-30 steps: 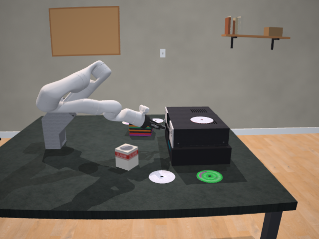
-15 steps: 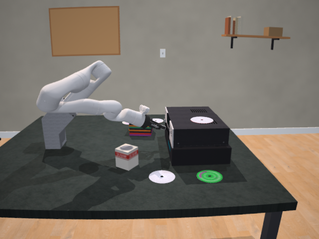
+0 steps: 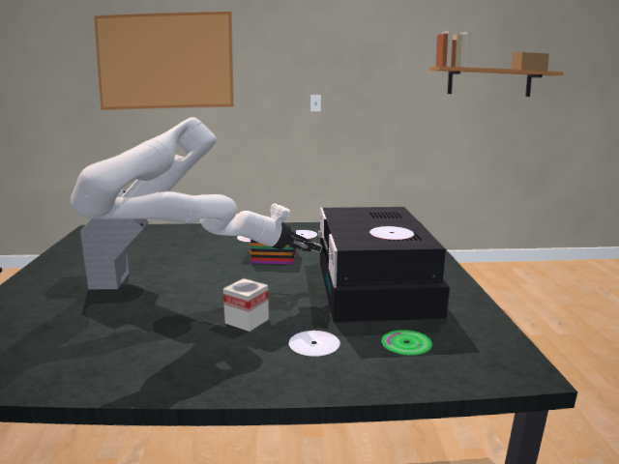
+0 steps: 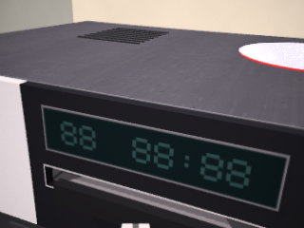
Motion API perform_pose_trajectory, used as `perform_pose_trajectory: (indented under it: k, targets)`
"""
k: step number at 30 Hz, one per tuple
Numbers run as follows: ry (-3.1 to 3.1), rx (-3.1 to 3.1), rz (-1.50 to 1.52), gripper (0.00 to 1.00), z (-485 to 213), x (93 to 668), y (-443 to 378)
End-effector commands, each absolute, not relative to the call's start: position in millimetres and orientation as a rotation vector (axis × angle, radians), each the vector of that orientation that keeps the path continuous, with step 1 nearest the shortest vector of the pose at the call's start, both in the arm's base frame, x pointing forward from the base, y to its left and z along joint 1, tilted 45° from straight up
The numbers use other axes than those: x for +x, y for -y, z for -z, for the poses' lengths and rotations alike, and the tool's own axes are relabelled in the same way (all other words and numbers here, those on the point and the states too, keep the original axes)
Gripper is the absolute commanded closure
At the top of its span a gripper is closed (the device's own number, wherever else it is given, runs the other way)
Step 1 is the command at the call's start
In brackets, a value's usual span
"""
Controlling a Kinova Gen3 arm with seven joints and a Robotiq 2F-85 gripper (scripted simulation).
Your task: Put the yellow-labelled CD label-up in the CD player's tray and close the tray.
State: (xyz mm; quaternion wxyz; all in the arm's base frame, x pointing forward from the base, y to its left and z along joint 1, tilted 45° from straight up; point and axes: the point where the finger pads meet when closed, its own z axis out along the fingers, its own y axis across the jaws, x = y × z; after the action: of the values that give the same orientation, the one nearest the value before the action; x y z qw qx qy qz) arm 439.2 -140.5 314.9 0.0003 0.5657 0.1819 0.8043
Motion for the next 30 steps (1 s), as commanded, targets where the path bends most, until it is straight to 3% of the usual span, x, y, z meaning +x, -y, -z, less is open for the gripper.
perform_pose_trajectory:
  k: [1, 30]
  targets:
    - [-0.574, 1.775, -2.527, 0.90, -315.6, 438.9, 140.1]
    - [-0.574, 1.775, -2.527, 0.90, -318.8, 442.2, 140.1]
